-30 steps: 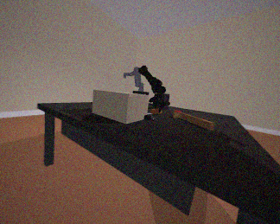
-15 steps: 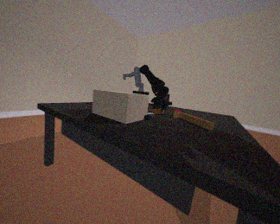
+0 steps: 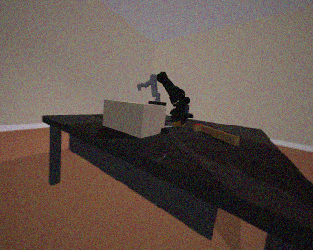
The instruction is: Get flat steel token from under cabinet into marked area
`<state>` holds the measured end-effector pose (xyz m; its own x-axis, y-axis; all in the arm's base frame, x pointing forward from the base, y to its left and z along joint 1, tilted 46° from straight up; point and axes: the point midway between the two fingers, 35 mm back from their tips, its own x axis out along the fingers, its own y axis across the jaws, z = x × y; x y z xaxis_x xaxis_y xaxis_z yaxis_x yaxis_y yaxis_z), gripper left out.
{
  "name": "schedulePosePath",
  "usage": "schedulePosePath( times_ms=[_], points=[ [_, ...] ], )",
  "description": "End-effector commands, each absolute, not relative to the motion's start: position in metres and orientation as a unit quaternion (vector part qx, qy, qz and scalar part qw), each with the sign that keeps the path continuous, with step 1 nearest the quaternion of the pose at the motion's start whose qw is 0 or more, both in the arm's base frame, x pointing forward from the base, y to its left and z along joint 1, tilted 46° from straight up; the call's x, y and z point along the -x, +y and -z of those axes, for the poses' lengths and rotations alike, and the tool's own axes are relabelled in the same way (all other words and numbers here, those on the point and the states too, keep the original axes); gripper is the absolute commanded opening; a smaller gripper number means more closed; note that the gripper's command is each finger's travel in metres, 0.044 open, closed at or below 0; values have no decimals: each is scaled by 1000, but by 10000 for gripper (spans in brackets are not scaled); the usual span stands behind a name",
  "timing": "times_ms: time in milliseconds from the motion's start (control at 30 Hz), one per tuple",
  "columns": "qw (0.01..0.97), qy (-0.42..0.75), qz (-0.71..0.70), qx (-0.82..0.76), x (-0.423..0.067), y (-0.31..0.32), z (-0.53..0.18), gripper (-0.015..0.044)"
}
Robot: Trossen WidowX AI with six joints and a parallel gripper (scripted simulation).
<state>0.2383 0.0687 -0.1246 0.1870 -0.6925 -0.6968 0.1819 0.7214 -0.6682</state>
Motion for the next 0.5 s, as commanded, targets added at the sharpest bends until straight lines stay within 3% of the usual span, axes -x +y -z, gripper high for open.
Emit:
schedulePosePath(
  times_ms=[0,467],
  points=[
    [739,561,302,219,-239,74,128,0],
    [742,557,311,207,-239,86,139,0]
  ],
)
